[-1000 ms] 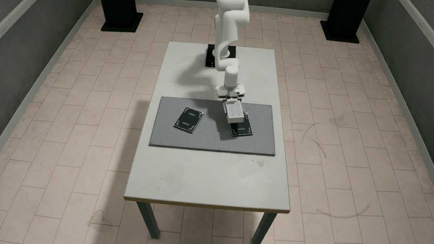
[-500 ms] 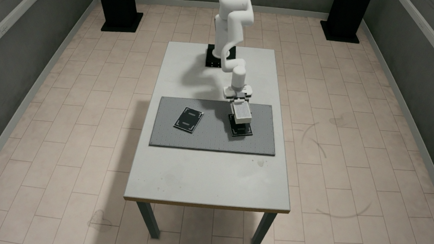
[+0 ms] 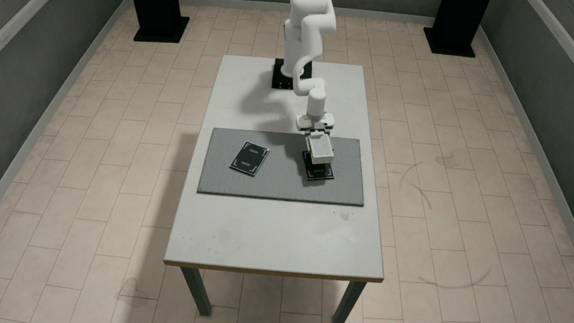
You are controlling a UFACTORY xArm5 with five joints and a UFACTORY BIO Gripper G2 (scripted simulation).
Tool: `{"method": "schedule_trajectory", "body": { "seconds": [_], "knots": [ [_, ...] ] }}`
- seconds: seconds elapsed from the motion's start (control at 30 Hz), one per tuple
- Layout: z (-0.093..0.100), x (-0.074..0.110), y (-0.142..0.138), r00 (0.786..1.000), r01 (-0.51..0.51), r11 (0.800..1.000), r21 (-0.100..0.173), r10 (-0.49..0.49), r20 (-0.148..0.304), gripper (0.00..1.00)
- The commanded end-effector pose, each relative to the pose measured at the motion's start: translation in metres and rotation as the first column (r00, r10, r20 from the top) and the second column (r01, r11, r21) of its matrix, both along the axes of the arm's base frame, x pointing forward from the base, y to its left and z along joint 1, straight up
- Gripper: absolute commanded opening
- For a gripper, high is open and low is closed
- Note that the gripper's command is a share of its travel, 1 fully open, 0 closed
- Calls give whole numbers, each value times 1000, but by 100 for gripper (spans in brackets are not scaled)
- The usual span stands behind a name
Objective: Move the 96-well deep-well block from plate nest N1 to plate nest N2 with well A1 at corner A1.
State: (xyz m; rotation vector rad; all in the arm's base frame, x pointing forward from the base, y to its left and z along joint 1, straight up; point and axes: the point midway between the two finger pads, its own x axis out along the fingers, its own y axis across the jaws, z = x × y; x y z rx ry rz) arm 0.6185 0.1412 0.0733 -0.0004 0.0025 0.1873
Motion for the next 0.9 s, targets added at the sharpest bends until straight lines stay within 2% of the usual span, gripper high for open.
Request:
{"method": "schedule_trajectory", "body": {
  "seconds": [0.0,0.6,0.87],
  "knots": [
    [2,1,0,1000,0,1000,-2,0,5,0],
    [2,1,-1,1000,0,1000,-2,0,5,0],
    [-8,1,-1,1000,0,1000,-2,0,5,0]
  ]
}}
